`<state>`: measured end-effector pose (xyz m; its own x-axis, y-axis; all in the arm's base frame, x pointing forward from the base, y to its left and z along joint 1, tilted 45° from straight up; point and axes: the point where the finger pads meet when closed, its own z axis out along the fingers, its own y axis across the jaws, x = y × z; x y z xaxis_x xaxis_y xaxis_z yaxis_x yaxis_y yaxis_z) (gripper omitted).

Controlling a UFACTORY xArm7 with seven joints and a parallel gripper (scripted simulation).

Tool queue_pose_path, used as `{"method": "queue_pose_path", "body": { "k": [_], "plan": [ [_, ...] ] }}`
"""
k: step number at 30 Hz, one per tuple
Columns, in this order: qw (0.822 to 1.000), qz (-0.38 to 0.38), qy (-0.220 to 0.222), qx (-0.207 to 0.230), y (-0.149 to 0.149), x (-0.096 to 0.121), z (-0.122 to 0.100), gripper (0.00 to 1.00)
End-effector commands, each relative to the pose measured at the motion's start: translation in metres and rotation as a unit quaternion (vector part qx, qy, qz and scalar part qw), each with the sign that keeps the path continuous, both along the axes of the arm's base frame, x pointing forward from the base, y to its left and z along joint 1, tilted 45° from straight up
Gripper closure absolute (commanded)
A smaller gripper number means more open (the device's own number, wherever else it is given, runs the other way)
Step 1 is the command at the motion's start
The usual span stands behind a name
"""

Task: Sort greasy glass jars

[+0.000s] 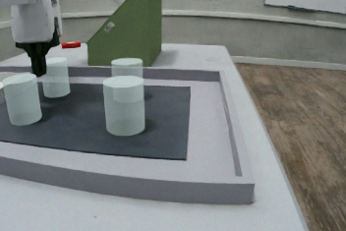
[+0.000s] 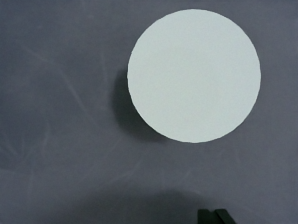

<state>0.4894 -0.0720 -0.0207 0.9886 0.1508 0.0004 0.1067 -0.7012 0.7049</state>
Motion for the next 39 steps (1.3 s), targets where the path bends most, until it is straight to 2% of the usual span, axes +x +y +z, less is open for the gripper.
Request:
{"method": "queue_pose_path", "body": {
  "k": [1,30,33,35,39],
  "plan": [
    [1.0,0.002,-0.001,0.001,0.002,0.001,0.001,1.0],
    [1.0,0.002,-0.001,0.001,0.002,0.001,0.001,1.0],
    [1.0,0.002,-0.001,0.001,0.018,-0.001,0.017,1.0],
    [1.0,0.002,-0.001,0.001,0.018,-0.001,0.017,1.0],
    [1.0,0.002,-0.001,0.001,0.04,-0.005,0.039,1.0]
  ]
}}
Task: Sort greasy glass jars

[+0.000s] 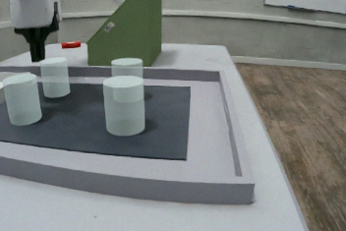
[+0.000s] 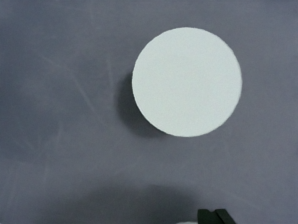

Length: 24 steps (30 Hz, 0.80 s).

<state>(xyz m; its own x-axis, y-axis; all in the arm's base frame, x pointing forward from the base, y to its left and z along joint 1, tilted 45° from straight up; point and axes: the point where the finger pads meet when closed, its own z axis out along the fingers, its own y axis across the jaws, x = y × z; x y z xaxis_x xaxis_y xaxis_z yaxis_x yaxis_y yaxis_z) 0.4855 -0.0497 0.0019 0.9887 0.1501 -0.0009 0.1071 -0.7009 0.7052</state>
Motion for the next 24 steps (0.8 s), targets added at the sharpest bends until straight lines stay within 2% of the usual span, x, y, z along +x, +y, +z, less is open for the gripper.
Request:
{"method": "queue_pose_path", "body": {
  "k": [1,3,5,11,13,24],
  "plan": [
    [1.0,0.002,-0.002,0.001,0.023,-0.002,0.022,1.0],
    [1.0,0.002,-0.002,0.001,0.033,-0.003,0.032,1.0],
    [1.0,0.002,-0.002,0.001,0.033,-0.003,0.032,1.0],
    [1.0,0.002,-0.002,0.001,0.067,-0.007,-0.001,1.0],
    [1.0,0.002,-0.002,0.001,0.067,-0.007,-0.001,1.0],
    [1.0,0.002,-0.002,0.001,0.129,-0.015,-0.063,1.0]
  ]
}}
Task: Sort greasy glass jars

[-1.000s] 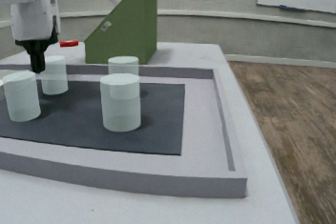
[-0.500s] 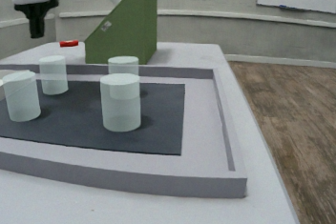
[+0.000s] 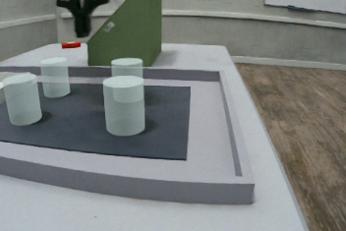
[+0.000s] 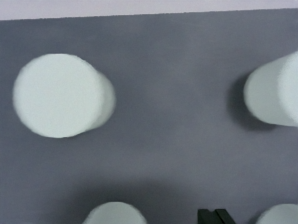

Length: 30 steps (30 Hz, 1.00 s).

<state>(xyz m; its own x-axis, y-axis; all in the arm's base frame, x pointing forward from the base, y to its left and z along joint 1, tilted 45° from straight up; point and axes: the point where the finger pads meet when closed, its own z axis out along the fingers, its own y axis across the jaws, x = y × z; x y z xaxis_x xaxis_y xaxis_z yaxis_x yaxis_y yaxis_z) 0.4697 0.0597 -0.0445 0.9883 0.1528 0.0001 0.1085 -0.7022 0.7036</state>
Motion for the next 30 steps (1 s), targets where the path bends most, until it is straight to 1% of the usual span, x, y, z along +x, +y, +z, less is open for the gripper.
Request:
{"method": "queue_pose_path", "body": {
  "k": [1,4,6,7,21,23,25,30],
  "plan": [
    [1.0,0.001,-0.002,0.0,0.025,0.0,-0.022,1.0],
    [1.0,0.001,-0.002,0.0,0.042,-0.002,-0.039,1.0],
    [1.0,0.001,-0.002,0.0,0.042,-0.002,-0.039,1.0],
    [1.0,0.001,-0.002,0.0,0.048,-0.002,-0.045,1.0],
    [1.0,0.001,-0.002,0.0,0.001,0.005,-0.092,1.0],
    [1.0,0.001,-0.002,0.0,0.001,0.005,-0.092,1.0],
    [1.0,0.001,-0.002,0.0,-0.005,0.006,-0.099,1.0],
    [1.0,0.001,-0.002,0.0,-0.005,0.006,-0.099,1.0]
  ]
}}
